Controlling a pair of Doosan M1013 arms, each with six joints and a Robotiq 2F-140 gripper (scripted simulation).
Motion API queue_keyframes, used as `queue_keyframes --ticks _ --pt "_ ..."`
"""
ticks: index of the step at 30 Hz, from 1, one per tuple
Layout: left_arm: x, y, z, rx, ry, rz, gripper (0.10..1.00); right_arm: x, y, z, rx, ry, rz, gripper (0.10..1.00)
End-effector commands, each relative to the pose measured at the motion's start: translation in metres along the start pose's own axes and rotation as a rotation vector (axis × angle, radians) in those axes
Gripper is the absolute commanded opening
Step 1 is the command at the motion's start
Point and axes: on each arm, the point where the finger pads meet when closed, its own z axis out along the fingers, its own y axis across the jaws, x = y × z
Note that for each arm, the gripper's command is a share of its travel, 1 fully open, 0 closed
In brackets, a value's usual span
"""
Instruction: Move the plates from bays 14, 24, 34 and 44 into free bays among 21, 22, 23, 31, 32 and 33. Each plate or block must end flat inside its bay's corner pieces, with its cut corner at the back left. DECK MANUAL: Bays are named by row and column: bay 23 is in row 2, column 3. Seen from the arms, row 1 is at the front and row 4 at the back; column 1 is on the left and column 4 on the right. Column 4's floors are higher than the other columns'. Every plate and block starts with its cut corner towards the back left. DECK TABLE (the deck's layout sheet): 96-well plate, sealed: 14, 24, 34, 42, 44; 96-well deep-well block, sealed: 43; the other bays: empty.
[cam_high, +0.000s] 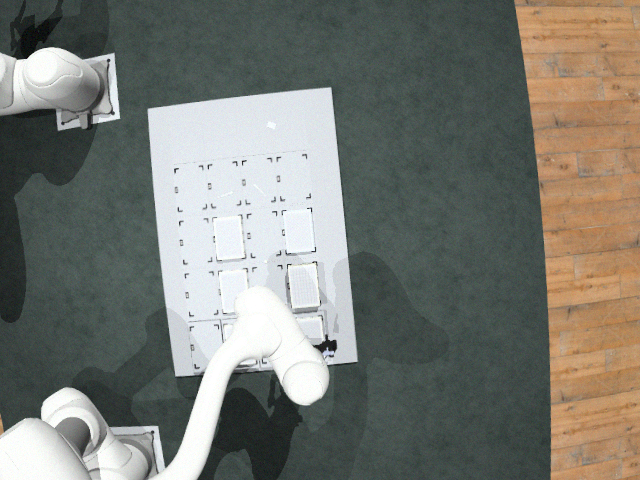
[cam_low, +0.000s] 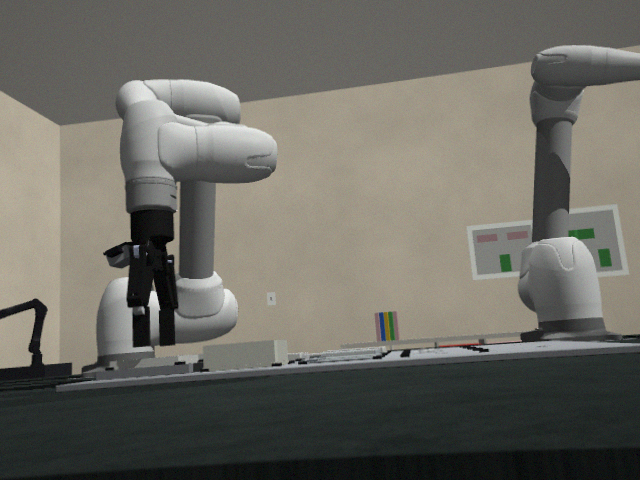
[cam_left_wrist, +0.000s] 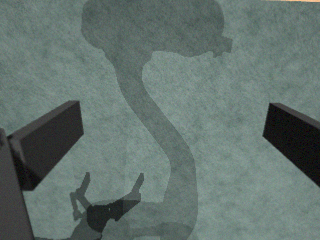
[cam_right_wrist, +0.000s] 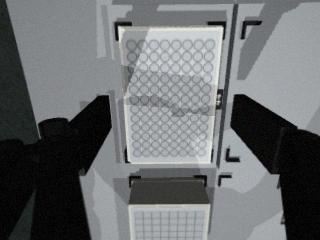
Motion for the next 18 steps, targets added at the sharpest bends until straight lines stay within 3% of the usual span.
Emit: queue_keyframes --ticks 1,18 --pt "0.0002 -0.0001 -0.001 0.0 0.002 0.0 1.0 -0.0003 -0.0004 0.0013 0.001 -0.001 0.0 0.698" --pt "0.0002 -0.0001 -0.001 0.0 0.002 0.0 1.0 -0.0003 -0.0004 0.0071 0.001 -0.001 0.0 0.698"
